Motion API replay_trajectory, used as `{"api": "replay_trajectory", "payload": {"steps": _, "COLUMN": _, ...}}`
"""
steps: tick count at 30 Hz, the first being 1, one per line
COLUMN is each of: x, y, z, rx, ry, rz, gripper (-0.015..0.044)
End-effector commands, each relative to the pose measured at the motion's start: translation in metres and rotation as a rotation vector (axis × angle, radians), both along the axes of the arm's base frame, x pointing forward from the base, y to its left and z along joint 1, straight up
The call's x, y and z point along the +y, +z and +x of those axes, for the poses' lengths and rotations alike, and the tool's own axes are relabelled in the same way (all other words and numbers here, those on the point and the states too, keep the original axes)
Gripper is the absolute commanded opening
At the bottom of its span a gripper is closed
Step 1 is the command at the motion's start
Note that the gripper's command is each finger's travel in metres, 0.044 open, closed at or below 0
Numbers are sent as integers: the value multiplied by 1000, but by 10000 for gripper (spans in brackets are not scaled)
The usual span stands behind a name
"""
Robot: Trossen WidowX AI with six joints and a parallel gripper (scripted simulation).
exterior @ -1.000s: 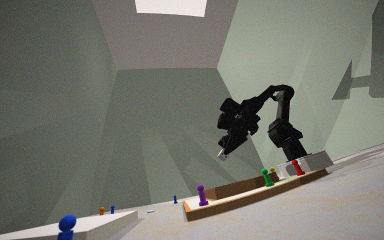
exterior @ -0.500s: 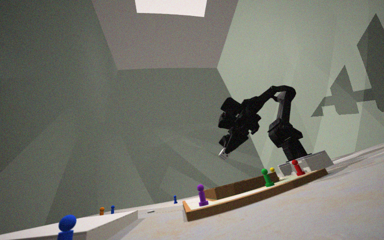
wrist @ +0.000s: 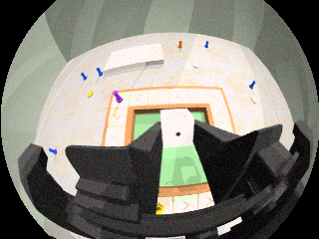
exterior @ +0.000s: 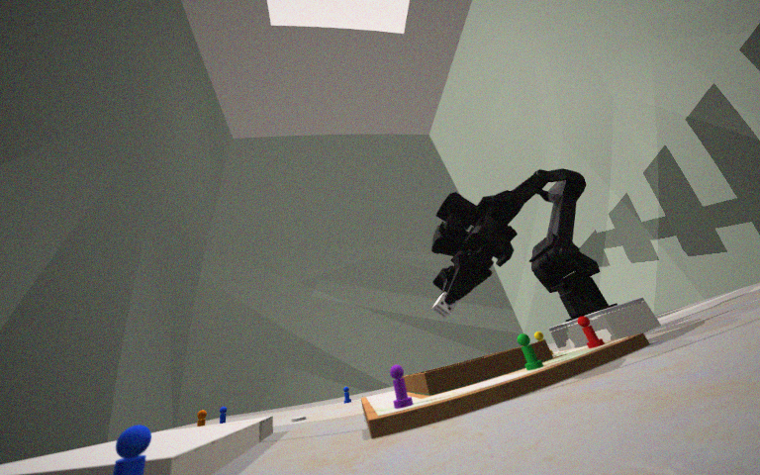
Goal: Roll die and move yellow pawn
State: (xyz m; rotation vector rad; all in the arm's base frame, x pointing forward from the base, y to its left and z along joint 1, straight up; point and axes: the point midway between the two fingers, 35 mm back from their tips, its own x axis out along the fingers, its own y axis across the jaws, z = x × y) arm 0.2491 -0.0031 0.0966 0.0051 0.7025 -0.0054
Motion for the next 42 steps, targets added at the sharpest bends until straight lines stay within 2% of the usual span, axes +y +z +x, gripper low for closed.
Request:
{"api": "replay_trajectory", "payload": {"steps": 1, "x": 0, "y": 0, "z": 0, "rx": 0, "ry": 0, "rz": 0, "gripper": 184}}
{"api": "replay_trajectory", "payload": {"steps": 3, "x": 0, "y": 2, "z": 0, "rx": 0, "ry": 0, "rz": 0, "gripper": 236}}
{"api": "replay_trajectory", "payload": {"steps": 7, "x": 0, "y": 38, "z": 0, "rx": -4, "ry": -7, "rz": 0, "gripper": 341}}
{"api": "replay_trajectory", "payload": {"steps": 11, "x": 0, "y": 40, "z": -1, "rx": -5, "ry": -7, "rz": 0, "gripper": 440}}
{"api": "replay_trajectory", "payload": {"steps": 14, "x": 0, "y": 37, "z": 2, "rx": 73, "ry": -7, "rz": 1, "gripper": 440}}
{"api": "replay_trajectory", "payload": {"steps": 29, "x": -1, "y": 4, "z": 22, "rx": 794, "ry": -4, "rz": 8, "gripper": 440}}
{"api": "replay_trajectory", "payload": {"steps": 32, "x": -1, "y": 3, "z": 23, "rx": 822, "ry": -4, "rz": 9, "gripper": 440}}
{"api": "replay_trajectory", "payload": {"steps": 34, "x": 0, "y": 6, "z": 21, "rx": 747, "ry": 0, "rz": 12, "gripper": 440}}
{"api": "replay_trajectory", "payload": {"steps": 37, "x": 9, "y": 2, "z": 1, "rx": 766, "ry": -18, "rz": 25, "gripper": 361}}
{"api": "replay_trajectory", "payload": {"steps": 42, "x": 30, "y": -22, "z": -70, "rx": 831, "ry": -87, "rz": 57, "gripper": 230}}
